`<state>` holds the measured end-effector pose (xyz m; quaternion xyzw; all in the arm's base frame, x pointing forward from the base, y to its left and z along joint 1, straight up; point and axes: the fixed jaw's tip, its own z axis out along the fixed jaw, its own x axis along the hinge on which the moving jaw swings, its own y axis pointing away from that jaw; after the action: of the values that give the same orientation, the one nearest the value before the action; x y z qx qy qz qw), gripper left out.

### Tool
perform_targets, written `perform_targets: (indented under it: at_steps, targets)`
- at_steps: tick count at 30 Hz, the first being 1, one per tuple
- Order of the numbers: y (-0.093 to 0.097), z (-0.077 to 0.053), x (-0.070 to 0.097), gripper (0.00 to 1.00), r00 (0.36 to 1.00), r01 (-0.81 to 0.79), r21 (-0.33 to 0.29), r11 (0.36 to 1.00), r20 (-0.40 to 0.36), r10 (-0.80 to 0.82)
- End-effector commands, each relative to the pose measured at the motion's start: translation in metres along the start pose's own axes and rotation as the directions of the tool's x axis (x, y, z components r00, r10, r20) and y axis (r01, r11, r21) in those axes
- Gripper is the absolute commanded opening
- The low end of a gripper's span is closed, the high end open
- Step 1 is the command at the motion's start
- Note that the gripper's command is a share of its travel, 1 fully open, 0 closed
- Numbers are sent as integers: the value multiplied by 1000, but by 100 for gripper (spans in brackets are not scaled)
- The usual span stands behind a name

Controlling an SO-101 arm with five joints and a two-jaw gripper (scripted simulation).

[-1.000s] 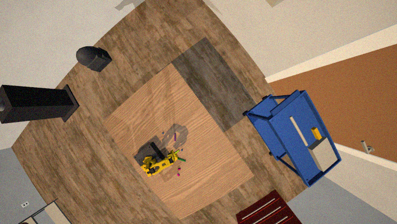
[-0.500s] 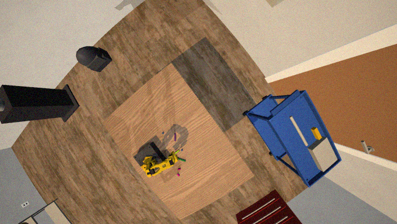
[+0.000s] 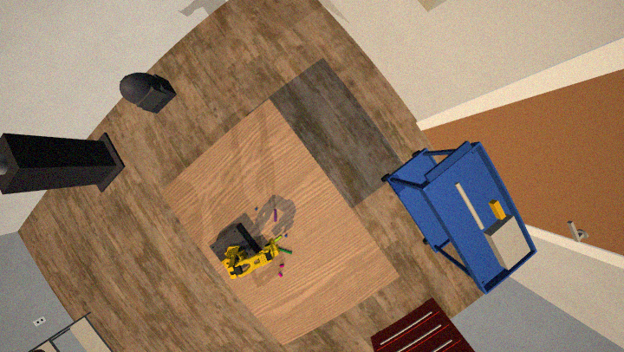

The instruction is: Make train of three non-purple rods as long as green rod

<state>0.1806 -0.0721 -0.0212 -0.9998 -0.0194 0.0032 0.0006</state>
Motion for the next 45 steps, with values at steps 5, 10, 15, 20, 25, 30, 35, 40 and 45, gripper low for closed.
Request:
perform_targets:
  at_steps: [5, 10, 15, 20, 25, 30, 35, 40, 45]
  targets:
    - [1, -2, 0, 19, 1000, -19, -4, 1000, -14, 19]
    - [1, -2, 0, 19, 1000, -19, -4, 1000, -14, 19]
    - [1, -2, 0, 19, 1000, -19, -4, 1000, -14, 19]
    - [2, 0, 0, 19, 1000, -19, -4, 1000, -14, 19]
    - [2, 4, 0, 19, 1000, -19, -4, 1000, -14, 19]
    - [2, 12, 1, 19, 1000, -19, -4, 1000, -14, 19]
    - [2, 18, 1, 19, 1000, -19, -4, 1000, -14, 19]
    - [2, 28, 2, 19, 1000, -19, -4, 1000, -14, 19]
    - [2, 37, 1, 19, 1000, -19, -4, 1000, -14, 19]
